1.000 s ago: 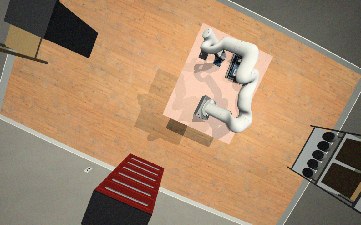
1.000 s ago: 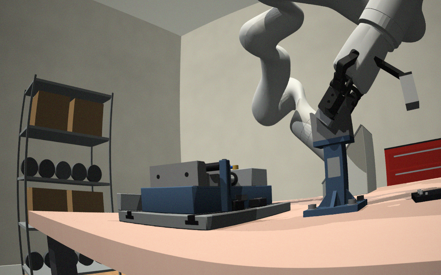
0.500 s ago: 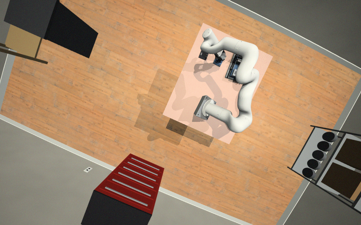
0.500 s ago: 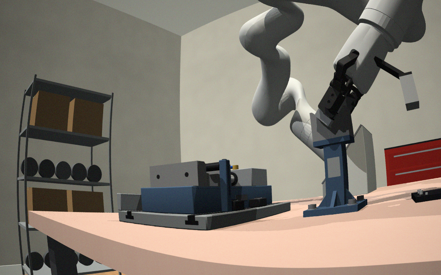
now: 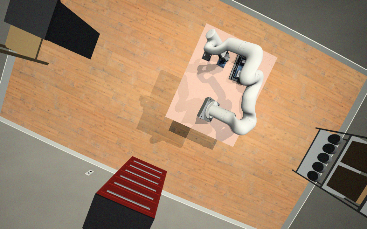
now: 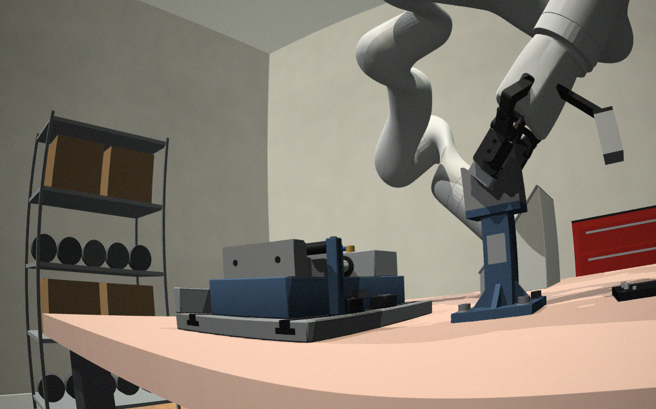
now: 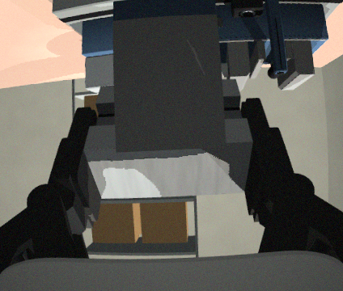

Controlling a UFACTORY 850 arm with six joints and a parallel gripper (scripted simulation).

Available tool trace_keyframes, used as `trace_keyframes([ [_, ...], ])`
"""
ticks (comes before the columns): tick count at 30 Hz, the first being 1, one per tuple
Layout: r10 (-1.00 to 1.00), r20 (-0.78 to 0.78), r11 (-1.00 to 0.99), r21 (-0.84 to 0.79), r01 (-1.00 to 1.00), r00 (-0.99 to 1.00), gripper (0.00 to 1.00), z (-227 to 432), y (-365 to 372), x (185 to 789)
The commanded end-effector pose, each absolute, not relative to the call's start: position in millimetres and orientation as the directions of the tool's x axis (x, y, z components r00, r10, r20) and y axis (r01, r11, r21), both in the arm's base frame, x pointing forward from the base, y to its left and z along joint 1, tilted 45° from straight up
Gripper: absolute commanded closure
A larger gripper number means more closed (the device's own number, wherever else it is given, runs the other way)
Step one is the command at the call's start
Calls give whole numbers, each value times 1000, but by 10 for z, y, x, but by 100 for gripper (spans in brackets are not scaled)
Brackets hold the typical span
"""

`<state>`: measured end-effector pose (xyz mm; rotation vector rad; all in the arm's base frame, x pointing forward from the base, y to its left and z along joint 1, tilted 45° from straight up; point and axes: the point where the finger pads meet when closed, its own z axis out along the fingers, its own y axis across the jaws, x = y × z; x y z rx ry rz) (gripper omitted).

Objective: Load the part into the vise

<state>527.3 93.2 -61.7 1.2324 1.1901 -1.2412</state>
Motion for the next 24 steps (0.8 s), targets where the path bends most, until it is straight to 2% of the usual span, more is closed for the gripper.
trace_keyframes([
  [1, -4, -1000, -37, -1, 999, -2, 100, -610, 940, 5278],
  [24, -4, -1000, -37, -1, 999, -2, 100, -588, 963, 5275],
])
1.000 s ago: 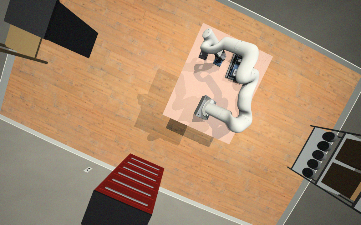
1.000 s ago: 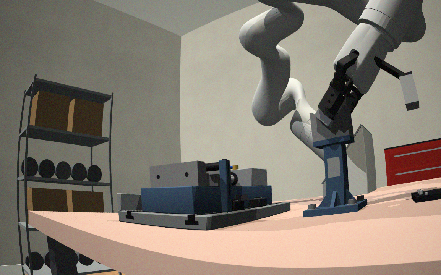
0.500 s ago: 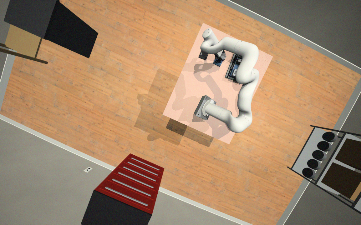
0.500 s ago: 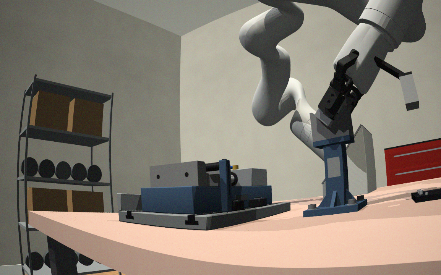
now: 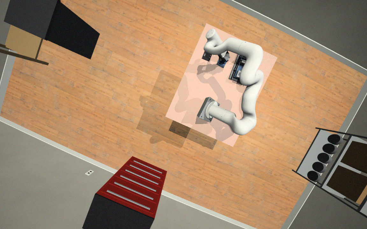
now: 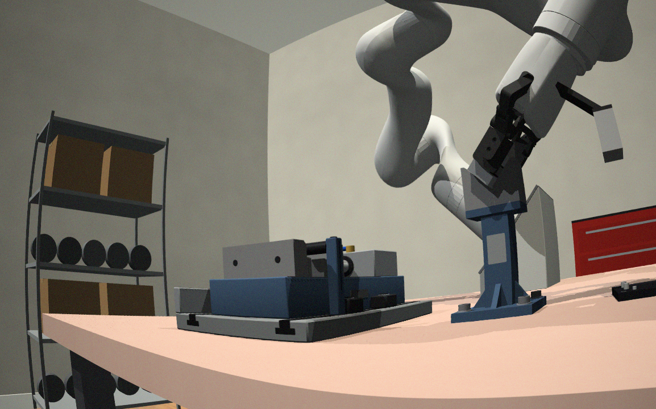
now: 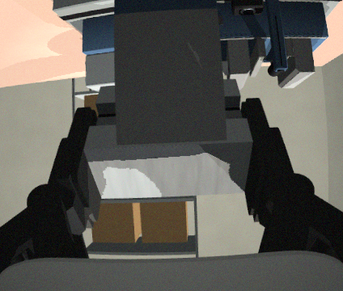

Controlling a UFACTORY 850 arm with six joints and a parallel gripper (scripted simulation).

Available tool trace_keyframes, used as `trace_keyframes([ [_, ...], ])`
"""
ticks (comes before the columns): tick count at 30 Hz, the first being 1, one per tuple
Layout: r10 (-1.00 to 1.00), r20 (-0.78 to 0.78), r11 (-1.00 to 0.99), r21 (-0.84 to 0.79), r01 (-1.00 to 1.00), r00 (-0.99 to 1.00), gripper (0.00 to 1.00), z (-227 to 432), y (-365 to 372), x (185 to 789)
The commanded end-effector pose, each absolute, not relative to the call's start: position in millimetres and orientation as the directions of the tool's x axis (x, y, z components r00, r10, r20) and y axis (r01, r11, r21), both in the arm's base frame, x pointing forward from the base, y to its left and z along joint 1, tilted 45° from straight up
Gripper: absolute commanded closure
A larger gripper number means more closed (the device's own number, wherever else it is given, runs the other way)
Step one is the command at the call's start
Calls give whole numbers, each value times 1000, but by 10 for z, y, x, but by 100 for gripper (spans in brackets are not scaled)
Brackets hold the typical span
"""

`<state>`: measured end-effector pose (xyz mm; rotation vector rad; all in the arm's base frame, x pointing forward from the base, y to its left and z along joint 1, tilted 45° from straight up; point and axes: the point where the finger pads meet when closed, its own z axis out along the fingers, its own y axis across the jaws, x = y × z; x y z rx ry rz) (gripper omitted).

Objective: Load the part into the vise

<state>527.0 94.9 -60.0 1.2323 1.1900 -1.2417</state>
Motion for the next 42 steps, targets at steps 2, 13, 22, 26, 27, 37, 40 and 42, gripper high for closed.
trace_keyframes([
  [2, -4, -1000, -37, -1, 999, -2, 100, -583, 967, 5275],
  [13, -4, -1000, -37, -1, 999, -2, 100, -552, 998, 5275],
  [22, -4, -1000, -37, -1, 999, -2, 100, -514, 1037, 5276],
  [26, -4, -1000, -37, -1, 999, -2, 100, -496, 1055, 5277],
  [27, -4, -1000, -37, -1, 999, -2, 100, -491, 1060, 5277],
  [37, -4, -1000, -37, -1, 999, -2, 100, -457, 1094, 5278],
  [40, -4, -1000, -37, -1, 999, -2, 100, -446, 1106, 5279],
  [42, -4, -1000, -37, -1, 999, -2, 100, -439, 1113, 5279],
])
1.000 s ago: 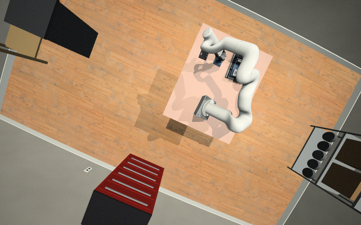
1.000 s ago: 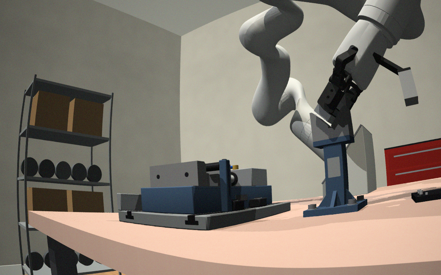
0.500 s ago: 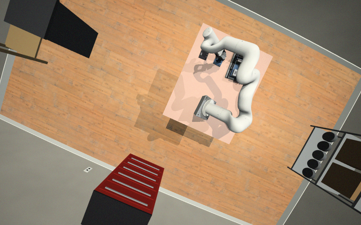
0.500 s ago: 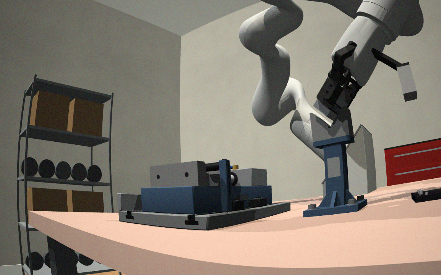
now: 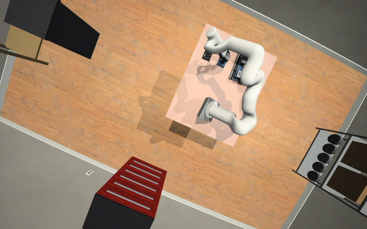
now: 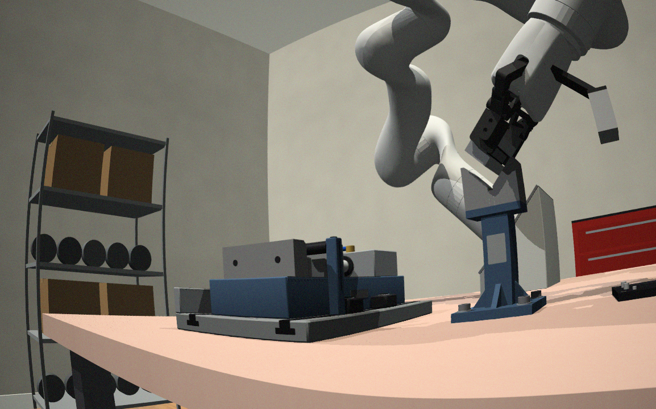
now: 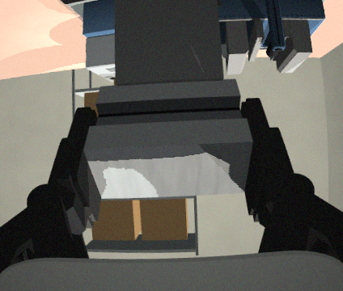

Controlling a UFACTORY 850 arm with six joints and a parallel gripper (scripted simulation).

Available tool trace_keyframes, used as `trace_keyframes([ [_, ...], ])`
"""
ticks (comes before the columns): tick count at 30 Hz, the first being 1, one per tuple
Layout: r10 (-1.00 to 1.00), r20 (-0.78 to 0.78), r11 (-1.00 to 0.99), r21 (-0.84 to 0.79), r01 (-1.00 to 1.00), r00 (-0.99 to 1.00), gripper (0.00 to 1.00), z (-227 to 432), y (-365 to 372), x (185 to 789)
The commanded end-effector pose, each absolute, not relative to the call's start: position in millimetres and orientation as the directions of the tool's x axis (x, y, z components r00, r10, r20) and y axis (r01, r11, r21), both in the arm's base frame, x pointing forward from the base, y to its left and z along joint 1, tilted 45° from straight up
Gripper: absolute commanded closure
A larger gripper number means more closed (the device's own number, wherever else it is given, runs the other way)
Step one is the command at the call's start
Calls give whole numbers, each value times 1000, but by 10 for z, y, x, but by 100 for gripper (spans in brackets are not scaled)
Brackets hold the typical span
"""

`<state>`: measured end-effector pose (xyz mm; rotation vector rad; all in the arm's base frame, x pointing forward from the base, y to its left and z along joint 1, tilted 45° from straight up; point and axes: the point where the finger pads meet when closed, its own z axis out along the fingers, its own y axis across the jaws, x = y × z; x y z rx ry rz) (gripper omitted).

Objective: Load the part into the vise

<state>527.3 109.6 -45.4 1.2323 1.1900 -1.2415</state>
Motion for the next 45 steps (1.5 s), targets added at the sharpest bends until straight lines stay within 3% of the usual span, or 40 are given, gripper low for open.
trace_keyframes([
  [1, -4, -1000, -37, -1, 999, -2, 100, -435, 1116, 5279],
  [45, -4, -1000, -37, -1, 999, -2, 100, -399, 1153, 5281],
])
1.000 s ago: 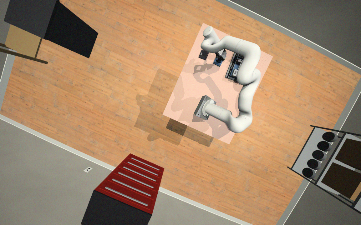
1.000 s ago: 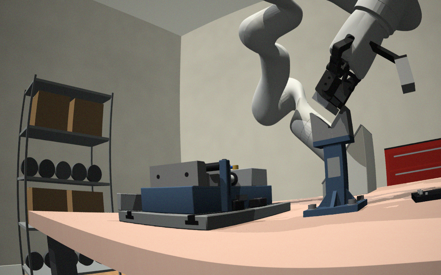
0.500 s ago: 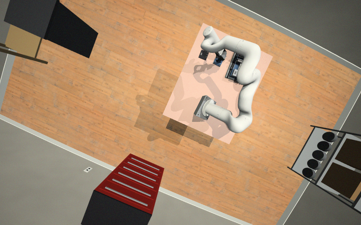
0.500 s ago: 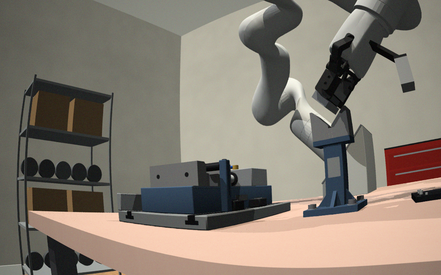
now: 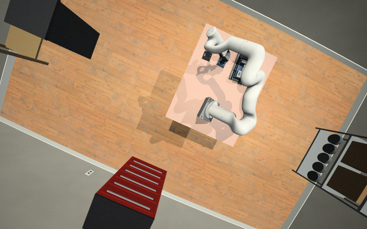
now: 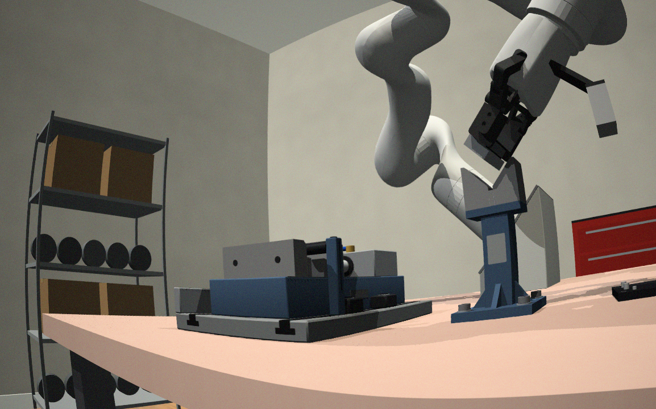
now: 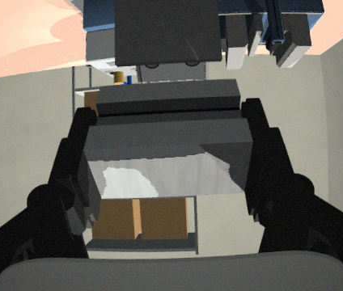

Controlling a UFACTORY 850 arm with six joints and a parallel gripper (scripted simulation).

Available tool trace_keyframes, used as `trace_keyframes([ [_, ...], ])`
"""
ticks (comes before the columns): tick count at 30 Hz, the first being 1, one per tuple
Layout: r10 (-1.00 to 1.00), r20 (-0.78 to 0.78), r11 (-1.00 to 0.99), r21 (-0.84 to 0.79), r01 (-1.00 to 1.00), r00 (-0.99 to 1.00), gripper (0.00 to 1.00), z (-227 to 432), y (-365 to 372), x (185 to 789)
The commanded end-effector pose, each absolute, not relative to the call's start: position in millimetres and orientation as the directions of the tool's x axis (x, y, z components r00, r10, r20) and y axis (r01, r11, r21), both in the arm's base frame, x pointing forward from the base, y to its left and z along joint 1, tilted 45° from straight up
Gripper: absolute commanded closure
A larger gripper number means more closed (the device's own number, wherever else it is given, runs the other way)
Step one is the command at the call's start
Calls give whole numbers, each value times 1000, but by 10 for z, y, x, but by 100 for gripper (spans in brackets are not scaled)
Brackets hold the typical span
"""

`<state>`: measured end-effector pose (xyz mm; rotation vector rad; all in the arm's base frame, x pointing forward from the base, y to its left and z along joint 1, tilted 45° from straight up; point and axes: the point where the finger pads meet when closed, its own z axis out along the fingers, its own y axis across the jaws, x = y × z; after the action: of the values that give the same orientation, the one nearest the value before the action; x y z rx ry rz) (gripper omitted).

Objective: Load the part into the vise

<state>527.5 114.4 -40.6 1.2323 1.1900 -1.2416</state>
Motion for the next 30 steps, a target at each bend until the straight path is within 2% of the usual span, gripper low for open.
trace_keyframes([
  [1, -3, -1000, -37, -1, 999, -2, 100, -399, 1153, 5281],
  [30, 64, -998, -37, -1, 999, 1, 100, -391, 1152, 5275],
])
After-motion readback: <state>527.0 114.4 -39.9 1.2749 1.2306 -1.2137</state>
